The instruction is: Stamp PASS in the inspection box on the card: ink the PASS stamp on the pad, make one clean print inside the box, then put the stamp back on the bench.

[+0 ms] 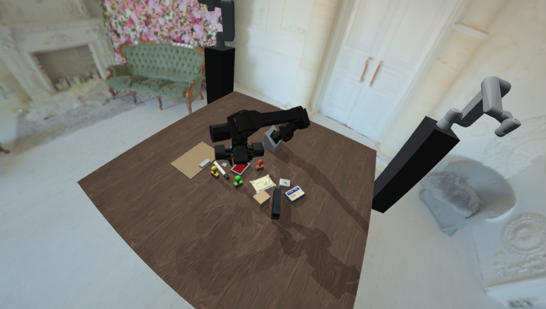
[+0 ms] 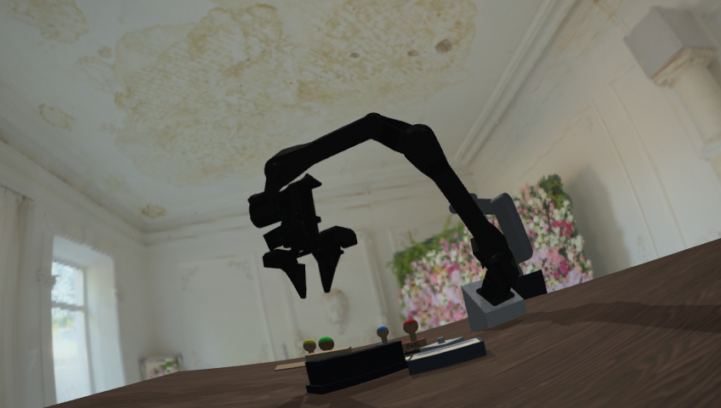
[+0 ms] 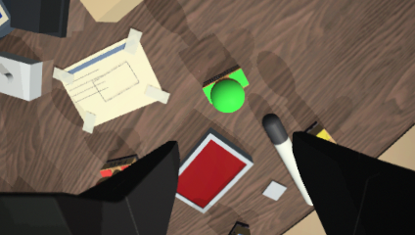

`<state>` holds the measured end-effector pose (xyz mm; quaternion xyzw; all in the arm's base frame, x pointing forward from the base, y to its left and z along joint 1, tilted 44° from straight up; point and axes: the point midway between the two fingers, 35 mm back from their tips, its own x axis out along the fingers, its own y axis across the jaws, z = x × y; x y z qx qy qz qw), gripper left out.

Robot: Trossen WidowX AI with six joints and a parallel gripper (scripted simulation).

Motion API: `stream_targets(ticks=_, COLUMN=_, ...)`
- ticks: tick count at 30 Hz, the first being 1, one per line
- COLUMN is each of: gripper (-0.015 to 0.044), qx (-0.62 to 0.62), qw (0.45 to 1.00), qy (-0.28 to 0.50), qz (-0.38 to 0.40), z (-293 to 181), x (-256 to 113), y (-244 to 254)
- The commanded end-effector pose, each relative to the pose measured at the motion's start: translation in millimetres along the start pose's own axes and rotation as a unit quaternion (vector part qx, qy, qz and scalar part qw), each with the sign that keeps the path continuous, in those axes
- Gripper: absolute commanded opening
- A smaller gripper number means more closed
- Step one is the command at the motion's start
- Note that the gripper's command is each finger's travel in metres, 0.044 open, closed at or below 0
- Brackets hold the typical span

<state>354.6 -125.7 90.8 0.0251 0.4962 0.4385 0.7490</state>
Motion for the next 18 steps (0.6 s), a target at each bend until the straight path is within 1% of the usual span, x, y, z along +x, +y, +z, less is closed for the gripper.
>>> stream_targets(ticks=1, gripper=0.0260, qx=-0.001, qw=1.000, qy=0.003, qz=0.003, z=-0.8, x=-0.8, y=-0.2)
stream_targets(ticks=18, gripper=0.0260, qx=0.000, qw=1.000, qy=0.001, qz=0.002, z=-0.1, x=-1.0, y=0.0)
